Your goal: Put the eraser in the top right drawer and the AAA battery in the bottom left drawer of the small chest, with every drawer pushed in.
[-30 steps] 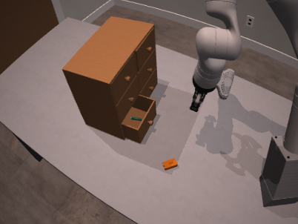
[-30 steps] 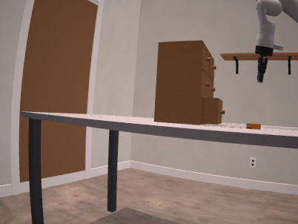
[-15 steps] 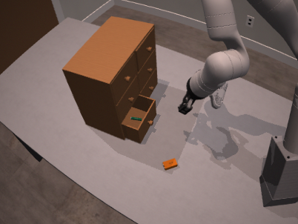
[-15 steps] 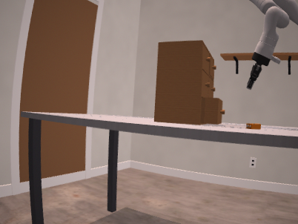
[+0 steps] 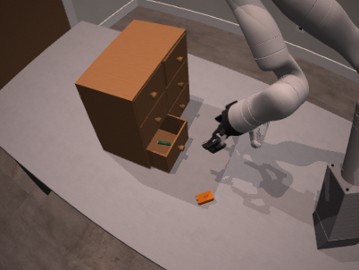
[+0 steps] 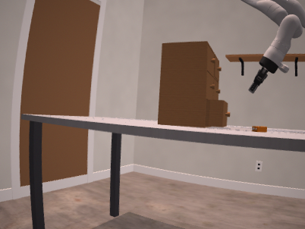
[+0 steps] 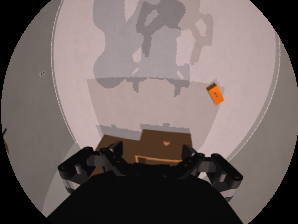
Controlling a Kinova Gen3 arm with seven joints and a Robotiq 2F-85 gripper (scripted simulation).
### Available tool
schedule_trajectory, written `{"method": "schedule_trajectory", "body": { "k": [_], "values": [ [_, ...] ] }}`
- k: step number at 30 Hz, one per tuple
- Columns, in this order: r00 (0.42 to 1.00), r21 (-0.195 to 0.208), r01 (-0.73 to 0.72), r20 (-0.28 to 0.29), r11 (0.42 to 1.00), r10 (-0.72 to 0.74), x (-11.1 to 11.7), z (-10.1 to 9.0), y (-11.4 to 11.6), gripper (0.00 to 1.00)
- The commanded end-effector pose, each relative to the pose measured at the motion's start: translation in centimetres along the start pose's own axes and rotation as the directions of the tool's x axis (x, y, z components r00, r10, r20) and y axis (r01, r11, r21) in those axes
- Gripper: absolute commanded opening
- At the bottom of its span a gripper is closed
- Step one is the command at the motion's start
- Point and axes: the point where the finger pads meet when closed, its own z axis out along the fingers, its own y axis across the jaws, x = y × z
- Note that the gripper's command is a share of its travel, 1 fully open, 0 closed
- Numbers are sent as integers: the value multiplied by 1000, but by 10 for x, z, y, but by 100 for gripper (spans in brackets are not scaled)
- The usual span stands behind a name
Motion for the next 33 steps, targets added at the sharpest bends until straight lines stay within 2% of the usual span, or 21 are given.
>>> {"method": "schedule_trajectory", "body": {
  "k": [1,9,18,19,33],
  "values": [
    [1000,-33,-11,7,999,11,9,2,9,100],
    [999,-92,-46,23,995,48,11,2,25,100],
    [999,-95,-45,25,994,48,12,3,27,100],
    [999,-95,-45,25,994,48,12,3,27,0],
    [998,-95,-46,26,994,49,11,3,27,0]
  ]
}}
